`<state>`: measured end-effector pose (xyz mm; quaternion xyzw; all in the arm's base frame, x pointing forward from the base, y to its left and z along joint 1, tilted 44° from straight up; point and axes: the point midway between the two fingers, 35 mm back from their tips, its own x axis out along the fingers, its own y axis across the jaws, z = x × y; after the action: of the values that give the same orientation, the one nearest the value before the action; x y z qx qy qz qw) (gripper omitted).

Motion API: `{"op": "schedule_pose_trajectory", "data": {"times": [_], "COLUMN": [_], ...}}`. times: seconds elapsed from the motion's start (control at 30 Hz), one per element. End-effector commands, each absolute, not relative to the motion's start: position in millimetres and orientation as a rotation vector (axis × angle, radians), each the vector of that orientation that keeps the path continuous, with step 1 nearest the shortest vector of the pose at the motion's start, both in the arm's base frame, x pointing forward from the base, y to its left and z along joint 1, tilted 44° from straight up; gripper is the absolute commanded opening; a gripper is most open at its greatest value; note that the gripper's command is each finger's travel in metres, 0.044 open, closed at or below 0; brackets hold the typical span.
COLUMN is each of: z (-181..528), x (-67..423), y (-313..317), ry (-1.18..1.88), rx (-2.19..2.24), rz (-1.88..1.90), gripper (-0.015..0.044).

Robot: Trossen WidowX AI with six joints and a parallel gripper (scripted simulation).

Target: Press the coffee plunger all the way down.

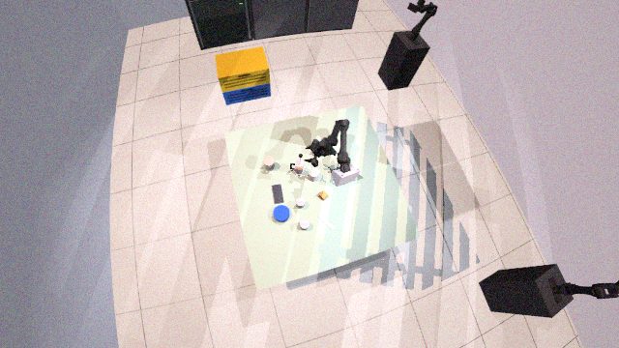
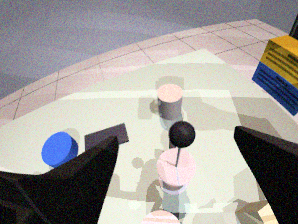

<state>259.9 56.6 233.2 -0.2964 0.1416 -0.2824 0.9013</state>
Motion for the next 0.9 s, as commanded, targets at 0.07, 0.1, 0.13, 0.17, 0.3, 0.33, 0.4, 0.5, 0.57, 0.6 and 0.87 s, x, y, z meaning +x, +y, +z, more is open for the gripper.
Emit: {"op": "schedule_pose_trajectory", "data": {"times": [0.07, 0.1, 0.13, 0.17, 0.3, 0.33, 0.4, 0.5, 0.57, 0.6, 0.87], "z": [220.5, 220.6, 220.6, 220.7, 220.4, 220.2, 219.8, 219.3, 219.0, 218.9, 218.5], "x": [255.7, 255.6, 255.5, 255.4, 257.5, 258.6, 261.2, 265.2, 267.9, 269.2, 279.5], "y": [33.0, 32.9, 32.8, 32.8, 31.6, 31.0, 29.4, 26.8, 25.0, 24.1, 16.0], "ry": [0.266, 0.265, 0.265, 0.265, 0.267, 0.267, 0.269, 0.27, 0.27, 0.27, 0.268], "rx": [-0.607, -0.607, -0.607, -0.607, -0.606, -0.605, -0.604, -0.603, -0.603, -0.603, -0.603], "rz": [-0.591, -0.591, -0.592, -0.592, -0.592, -0.592, -0.591, -0.591, -0.591, -0.591, -0.592], "gripper": [0.044, 0.044, 0.044, 0.044, 0.044, 0.044, 0.044, 0.044, 0.044, 0.044, 0.044]}}
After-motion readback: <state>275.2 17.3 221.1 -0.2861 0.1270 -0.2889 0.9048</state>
